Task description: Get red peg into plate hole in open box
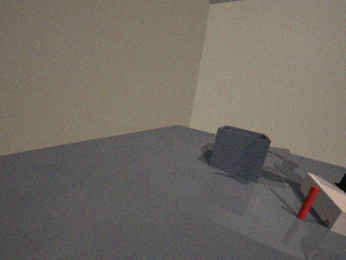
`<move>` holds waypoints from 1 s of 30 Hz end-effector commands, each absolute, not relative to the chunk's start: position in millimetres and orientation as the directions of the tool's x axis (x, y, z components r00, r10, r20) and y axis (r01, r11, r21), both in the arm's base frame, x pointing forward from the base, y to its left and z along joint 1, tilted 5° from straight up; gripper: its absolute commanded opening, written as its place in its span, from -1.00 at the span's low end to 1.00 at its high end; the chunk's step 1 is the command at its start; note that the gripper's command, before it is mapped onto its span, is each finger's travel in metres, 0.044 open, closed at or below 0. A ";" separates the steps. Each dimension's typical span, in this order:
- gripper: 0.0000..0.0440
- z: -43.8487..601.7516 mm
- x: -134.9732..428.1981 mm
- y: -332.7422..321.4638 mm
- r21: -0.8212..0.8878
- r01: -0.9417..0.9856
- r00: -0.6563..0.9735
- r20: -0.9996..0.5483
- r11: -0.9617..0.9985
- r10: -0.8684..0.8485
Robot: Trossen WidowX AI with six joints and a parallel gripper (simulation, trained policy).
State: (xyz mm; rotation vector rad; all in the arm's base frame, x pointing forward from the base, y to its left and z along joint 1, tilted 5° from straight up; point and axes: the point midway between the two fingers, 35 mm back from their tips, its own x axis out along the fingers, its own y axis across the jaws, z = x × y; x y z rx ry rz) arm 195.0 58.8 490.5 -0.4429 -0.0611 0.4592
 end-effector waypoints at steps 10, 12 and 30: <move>1.00 437.1 202.4 39.3 -0.117 -0.365 0.915 -0.230 0.924 0.332; 1.00 427.4 203.4 36.9 -0.062 -0.347 0.910 -0.265 0.936 0.319; 1.00 342.6 209.8 35.1 0.357 -0.081 0.756 -0.586 0.930 0.291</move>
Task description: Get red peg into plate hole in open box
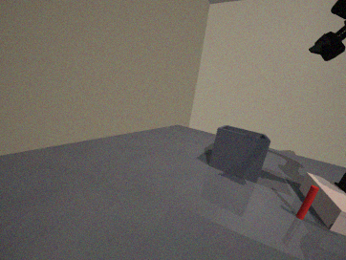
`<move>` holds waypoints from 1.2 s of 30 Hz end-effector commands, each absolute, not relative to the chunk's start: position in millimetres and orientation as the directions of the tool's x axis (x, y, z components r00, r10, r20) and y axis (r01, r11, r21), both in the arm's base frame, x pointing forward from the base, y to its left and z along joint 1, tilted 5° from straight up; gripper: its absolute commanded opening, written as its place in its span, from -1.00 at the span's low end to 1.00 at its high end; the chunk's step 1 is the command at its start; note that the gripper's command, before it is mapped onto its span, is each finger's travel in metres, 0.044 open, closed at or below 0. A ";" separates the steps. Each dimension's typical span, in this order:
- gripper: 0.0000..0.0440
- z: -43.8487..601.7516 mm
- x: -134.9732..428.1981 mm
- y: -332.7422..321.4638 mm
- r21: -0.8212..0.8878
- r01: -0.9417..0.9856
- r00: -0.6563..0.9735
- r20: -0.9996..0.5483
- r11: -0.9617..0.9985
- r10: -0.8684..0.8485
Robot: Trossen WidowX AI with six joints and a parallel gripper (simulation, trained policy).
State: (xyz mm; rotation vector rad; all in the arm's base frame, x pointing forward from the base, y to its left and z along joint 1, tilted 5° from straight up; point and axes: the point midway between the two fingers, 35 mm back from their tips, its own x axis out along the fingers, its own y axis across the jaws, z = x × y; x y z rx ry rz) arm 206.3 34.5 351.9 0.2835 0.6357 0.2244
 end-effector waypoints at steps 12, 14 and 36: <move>1.00 303.3 212.2 50.5 0.494 0.167 0.602 -0.737 0.853 0.309; 1.00 297.1 211.8 53.0 0.502 0.211 0.574 -0.758 0.839 0.309; 0.98 225.9 196.1 75.2 0.351 0.683 0.234 -0.936 0.641 0.263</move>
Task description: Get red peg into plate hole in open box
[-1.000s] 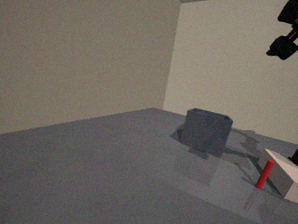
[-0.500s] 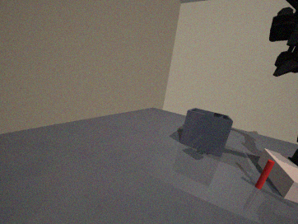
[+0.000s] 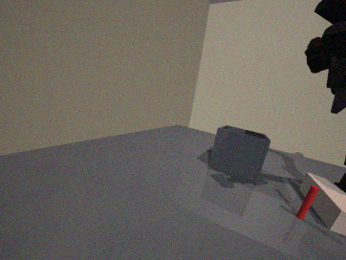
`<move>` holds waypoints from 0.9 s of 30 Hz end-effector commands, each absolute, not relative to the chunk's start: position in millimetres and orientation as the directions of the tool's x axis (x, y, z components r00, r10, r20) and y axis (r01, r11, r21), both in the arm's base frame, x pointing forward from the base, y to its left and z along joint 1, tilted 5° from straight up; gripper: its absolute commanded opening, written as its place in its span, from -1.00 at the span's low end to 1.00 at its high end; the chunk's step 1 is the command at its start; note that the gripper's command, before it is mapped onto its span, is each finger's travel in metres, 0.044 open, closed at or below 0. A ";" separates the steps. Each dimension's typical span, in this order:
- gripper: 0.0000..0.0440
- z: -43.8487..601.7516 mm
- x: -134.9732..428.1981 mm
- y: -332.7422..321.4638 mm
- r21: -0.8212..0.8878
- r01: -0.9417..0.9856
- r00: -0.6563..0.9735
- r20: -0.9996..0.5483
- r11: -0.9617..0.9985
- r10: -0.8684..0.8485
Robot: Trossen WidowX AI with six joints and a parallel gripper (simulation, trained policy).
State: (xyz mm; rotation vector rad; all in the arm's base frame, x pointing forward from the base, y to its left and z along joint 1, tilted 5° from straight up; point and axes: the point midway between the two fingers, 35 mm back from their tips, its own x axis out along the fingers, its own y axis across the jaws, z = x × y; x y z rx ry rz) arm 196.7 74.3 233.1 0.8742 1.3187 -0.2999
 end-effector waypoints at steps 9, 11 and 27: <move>0.97 198.4 188.0 84.6 0.215 0.819 0.109 -0.969 0.531 0.223; 0.97 192.4 186.4 87.0 0.185 0.843 0.085 -0.973 0.505 0.213; 1.00 145.2 174.1 102.1 -0.014 0.946 -0.052 -0.993 0.324 0.109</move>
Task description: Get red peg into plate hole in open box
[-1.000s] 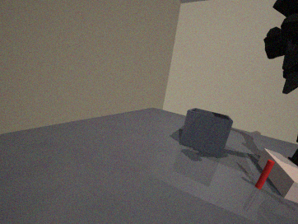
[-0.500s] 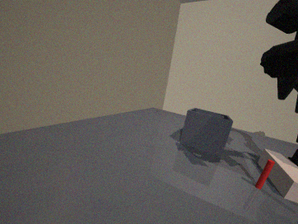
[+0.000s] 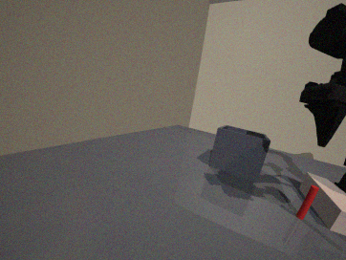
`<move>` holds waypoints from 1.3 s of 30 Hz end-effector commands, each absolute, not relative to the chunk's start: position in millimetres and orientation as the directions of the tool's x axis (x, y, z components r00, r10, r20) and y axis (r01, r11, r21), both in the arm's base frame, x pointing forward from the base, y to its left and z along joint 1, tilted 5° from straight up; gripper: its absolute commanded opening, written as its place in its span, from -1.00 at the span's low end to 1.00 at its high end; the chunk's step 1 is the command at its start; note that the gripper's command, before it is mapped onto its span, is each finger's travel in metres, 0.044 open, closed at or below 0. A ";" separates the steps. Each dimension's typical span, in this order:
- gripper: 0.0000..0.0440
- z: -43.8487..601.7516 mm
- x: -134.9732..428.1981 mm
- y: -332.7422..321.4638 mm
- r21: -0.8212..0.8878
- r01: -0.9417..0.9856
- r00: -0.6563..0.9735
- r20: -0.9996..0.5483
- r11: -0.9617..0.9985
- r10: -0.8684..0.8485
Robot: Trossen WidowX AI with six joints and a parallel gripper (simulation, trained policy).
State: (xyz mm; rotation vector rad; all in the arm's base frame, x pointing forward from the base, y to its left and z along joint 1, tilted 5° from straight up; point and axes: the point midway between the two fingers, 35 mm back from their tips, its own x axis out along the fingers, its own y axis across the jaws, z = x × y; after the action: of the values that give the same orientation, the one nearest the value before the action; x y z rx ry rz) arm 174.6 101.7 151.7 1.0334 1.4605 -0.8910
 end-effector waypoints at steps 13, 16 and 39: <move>1.00 108.2 168.8 104.1 -0.087 0.956 -0.097 -0.995 0.279 0.023; 1.00 97.9 168.8 103.0 -0.095 0.958 -0.101 -0.995 0.271 0.008; 0.78 26.4 170.8 93.1 -0.081 0.977 -0.072 -0.996 0.198 -0.056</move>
State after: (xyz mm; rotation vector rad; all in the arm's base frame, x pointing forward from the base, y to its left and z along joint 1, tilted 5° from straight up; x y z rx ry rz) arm 170.8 94.1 31.6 0.9907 1.3271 -1.1244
